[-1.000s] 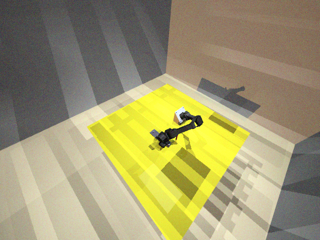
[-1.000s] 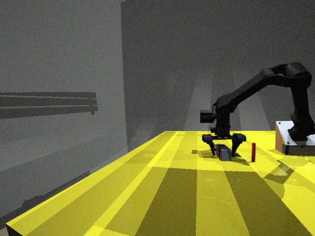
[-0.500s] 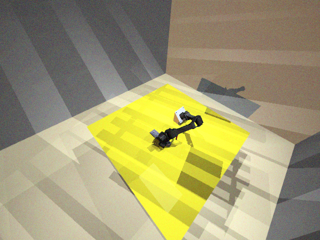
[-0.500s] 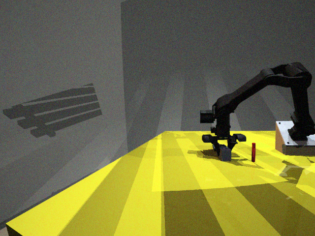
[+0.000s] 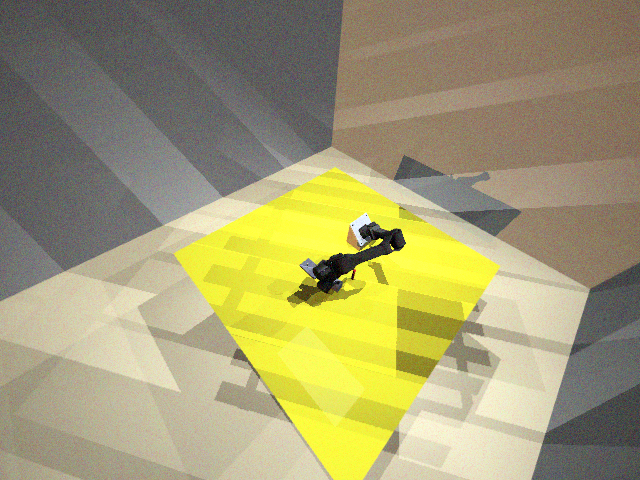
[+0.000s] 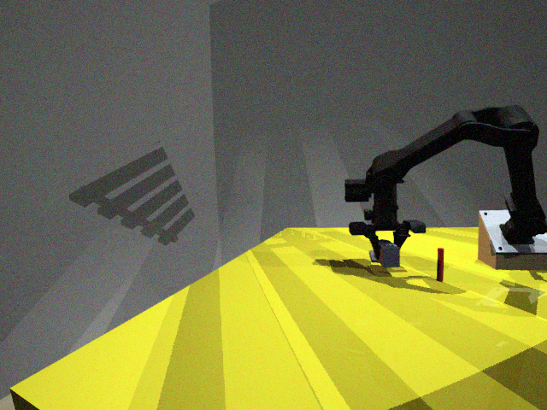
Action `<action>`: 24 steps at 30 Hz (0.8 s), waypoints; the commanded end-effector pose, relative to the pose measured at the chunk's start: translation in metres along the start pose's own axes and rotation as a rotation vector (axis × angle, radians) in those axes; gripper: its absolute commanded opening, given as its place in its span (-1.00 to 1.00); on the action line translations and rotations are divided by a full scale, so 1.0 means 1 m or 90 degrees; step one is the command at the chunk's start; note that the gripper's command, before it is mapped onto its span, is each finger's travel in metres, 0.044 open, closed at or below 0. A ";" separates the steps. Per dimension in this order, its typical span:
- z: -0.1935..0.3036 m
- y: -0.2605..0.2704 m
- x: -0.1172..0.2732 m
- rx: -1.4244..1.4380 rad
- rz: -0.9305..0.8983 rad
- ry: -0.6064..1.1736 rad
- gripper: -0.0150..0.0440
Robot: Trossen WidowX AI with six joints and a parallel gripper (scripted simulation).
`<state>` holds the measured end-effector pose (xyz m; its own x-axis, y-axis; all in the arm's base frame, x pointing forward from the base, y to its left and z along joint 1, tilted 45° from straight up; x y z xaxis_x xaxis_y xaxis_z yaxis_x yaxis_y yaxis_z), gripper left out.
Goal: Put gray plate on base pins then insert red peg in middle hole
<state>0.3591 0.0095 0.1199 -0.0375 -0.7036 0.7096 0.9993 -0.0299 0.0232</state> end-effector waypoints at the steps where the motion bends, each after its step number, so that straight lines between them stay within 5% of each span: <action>1: -0.001 0.001 0.014 0.001 -0.003 -0.004 -0.49; 24: 0.000 -0.005 0.087 0.001 -0.001 -0.002 -0.49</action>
<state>0.3533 -0.0439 0.1734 -0.0364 -0.7029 0.7104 0.9993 -0.0297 0.0219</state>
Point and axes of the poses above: the point midway between the two fingers, 35 mm back from their tips, its own x axis back along the fingers, its own y axis across the jaws, z = x × y, the point moved 8 cm from there along x, back along the fingers, and after that the axes turned 10 degrees about -x, right-handed, at the moved point
